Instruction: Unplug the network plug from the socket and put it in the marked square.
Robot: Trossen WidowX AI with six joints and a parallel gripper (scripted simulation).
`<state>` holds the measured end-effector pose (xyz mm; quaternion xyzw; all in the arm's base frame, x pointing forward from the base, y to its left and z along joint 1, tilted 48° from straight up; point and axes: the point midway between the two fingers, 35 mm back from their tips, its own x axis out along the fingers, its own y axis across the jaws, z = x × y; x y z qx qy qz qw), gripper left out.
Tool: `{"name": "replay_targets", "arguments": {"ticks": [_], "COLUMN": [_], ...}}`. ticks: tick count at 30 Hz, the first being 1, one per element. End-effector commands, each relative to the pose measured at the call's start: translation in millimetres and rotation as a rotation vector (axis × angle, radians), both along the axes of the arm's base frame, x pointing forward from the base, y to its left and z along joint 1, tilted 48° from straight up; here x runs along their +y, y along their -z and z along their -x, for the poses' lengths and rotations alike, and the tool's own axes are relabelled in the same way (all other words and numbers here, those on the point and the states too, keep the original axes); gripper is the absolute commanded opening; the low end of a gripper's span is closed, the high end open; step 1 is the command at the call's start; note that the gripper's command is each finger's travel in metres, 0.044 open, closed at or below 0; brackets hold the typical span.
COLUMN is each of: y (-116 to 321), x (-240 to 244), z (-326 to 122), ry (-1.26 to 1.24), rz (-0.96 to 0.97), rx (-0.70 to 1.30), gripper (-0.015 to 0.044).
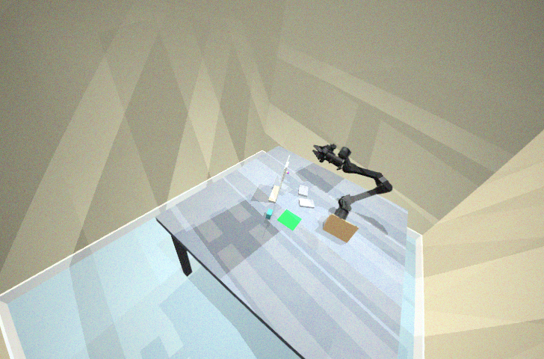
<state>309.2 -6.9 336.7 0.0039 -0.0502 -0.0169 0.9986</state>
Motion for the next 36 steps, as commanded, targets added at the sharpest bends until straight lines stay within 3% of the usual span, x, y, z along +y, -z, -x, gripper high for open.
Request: {"name": "replay_targets", "arguments": {"ticks": [1, 10, 24, 36], "y": [2, 79, 189, 191], "x": [0, -9, -13, -13], "z": [0, 1, 37, 33], "ry": [-0.002, -0.096, -0.172, -0.172], "rz": [-0.003, -0.221, -0.732, -0.739], "rx": [0.004, 0.216, 0.538, 0.541], "gripper": [0.0374, 0.0156, 0.0156, 0.0156]}}
